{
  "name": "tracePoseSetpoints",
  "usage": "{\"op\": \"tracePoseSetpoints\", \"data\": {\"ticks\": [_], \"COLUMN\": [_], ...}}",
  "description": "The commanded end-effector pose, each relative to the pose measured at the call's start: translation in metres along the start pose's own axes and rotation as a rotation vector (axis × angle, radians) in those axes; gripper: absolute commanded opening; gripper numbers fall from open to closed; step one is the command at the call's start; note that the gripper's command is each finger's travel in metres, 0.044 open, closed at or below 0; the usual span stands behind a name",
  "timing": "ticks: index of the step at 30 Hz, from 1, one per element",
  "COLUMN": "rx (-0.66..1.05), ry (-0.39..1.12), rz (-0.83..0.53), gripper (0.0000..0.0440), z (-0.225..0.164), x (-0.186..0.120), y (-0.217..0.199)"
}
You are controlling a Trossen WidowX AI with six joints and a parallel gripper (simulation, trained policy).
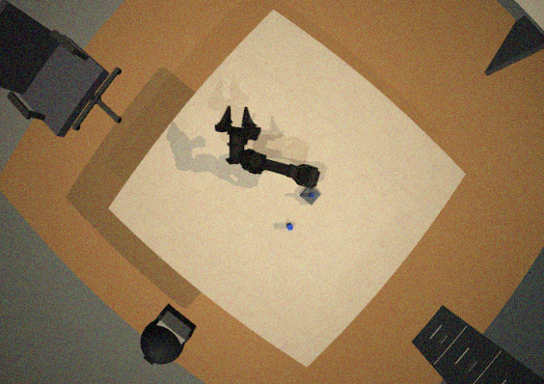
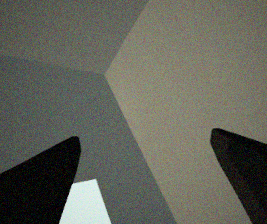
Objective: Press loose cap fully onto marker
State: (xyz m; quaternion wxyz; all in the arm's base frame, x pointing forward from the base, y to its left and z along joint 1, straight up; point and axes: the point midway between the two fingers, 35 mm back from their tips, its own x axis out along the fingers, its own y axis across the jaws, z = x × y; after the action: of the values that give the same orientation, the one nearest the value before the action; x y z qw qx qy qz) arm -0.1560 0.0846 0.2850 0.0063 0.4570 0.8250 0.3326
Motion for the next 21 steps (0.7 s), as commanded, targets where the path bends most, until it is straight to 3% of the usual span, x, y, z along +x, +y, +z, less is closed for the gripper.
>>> {"op": "tracePoseSetpoints", "data": {"ticks": [1,7,21], "rx": [-0.002,-0.009,-0.055], "ry": [0.007,0.057,0.166], "rz": [-0.007,-0.055,-0.177], "gripper": [0.0375,0.0241,0.0277], "z": [-0.002,-0.017,-0.051], "x": [0.0,0.0,-0.004], "y": [-0.001,-0.01,-0.03]}}
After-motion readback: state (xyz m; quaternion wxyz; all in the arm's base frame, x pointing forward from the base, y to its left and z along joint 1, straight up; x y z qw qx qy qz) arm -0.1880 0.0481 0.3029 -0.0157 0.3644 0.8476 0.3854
